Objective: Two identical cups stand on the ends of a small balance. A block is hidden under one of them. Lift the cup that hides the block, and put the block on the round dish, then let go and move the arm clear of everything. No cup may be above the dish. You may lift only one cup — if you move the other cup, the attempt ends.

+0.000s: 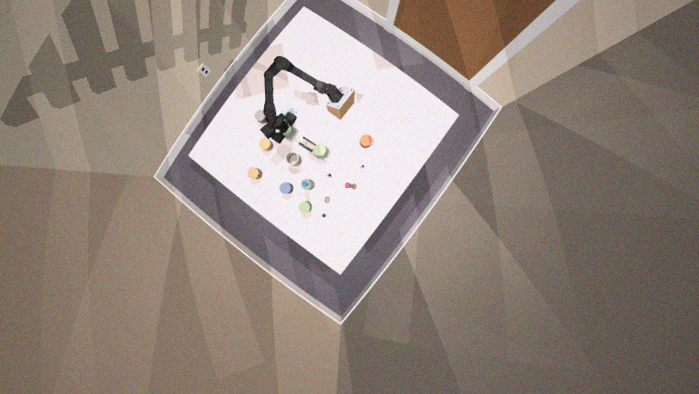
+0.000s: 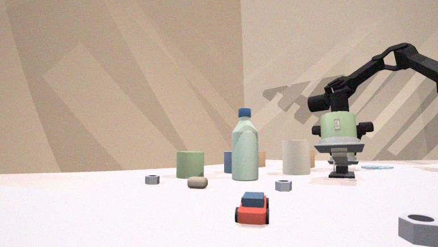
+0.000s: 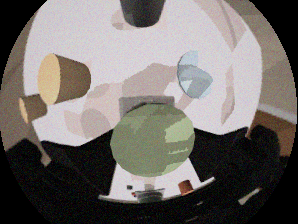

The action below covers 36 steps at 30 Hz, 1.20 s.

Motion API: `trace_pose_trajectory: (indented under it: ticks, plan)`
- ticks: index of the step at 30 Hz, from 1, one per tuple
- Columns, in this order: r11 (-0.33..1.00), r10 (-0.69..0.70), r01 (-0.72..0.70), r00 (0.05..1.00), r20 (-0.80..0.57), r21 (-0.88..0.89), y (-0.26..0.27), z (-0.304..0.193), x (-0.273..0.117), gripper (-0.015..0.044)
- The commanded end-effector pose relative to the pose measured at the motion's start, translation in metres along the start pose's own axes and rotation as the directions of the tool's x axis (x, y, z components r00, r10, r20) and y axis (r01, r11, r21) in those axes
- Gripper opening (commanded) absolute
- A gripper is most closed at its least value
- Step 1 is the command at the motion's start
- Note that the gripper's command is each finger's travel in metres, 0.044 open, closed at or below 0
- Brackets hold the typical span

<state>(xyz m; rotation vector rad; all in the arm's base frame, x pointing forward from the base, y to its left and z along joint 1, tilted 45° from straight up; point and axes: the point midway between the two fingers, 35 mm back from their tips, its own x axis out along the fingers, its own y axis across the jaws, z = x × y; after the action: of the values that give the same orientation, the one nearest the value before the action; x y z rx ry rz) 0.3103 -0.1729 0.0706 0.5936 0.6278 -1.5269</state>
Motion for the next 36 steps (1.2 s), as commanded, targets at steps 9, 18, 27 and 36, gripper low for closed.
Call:
trace_pose_trajectory:
  ticks: [9, 18, 27, 36]
  plan:
    - [1.000, 0.001, -0.001, 1.000, -0.006, -0.003, 0.002, -0.001, -0.009, 0.0019]
    - [1.000, 0.002, -0.002, 1.000, -0.010, -0.003, 0.005, -0.002, -0.020, 0.0000]
    - [1.000, 0.002, -0.002, 1.000, -0.012, -0.003, 0.006, -0.003, -0.031, 0.0000]
    - [1.000, 0.002, -0.002, 1.000, -0.014, -0.003, 0.007, -0.003, -0.042, 0.0000]
